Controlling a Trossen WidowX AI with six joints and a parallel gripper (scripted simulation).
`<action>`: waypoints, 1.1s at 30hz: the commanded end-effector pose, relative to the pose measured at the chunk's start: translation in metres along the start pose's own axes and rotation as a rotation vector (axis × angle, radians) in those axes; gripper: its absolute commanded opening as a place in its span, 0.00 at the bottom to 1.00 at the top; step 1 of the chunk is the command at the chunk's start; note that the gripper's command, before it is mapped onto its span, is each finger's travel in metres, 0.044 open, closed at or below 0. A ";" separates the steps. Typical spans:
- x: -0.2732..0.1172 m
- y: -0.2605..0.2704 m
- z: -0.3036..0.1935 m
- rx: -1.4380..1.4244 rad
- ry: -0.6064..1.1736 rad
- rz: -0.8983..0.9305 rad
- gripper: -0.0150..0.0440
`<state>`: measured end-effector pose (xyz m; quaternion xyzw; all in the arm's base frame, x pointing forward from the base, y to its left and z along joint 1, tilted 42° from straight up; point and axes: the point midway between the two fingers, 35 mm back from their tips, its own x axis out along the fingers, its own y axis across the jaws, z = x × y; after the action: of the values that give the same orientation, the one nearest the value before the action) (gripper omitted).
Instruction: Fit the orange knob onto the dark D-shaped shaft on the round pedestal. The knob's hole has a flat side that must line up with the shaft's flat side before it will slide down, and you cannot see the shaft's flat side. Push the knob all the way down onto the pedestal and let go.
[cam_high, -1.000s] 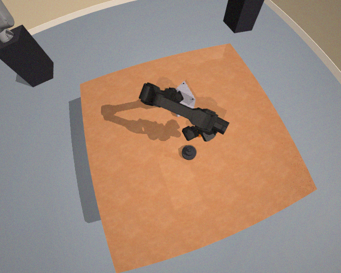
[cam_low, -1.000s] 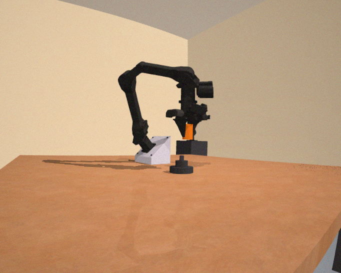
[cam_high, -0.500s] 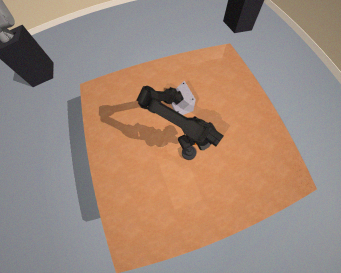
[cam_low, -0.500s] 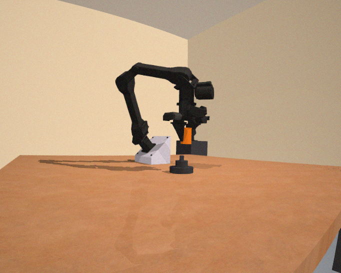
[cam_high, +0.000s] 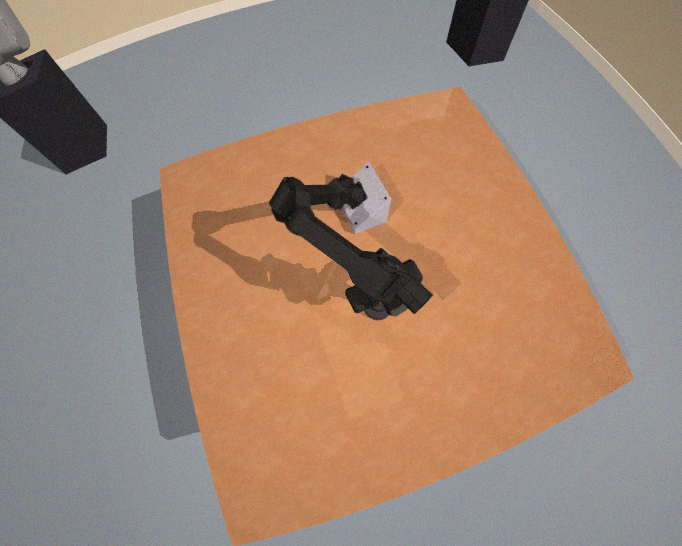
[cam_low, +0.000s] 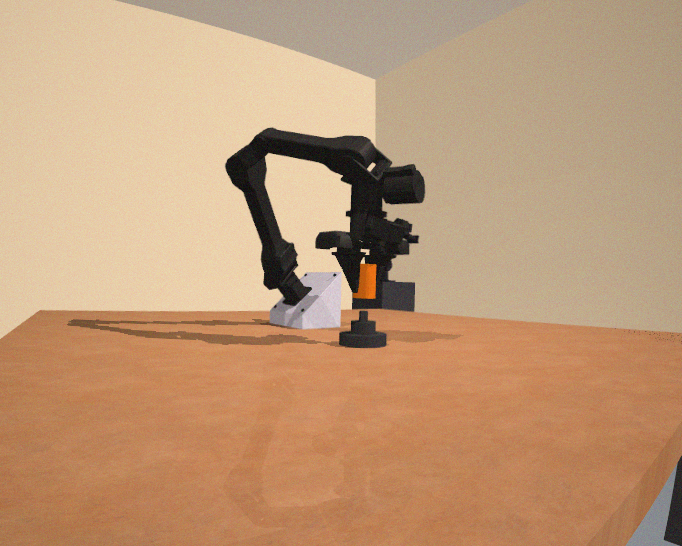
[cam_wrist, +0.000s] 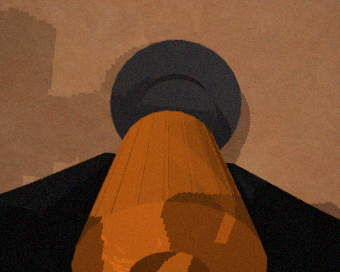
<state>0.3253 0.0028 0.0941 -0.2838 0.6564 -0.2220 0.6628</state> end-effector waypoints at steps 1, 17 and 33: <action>-0.001 -0.004 0.004 0.000 -0.016 -0.002 0.25; 0.020 -0.004 0.004 0.004 -0.016 -0.003 0.25; 0.023 -0.004 0.007 0.004 -0.016 -0.003 0.25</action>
<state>0.3328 -0.0148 0.0796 -0.2827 0.6518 -0.2223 0.6677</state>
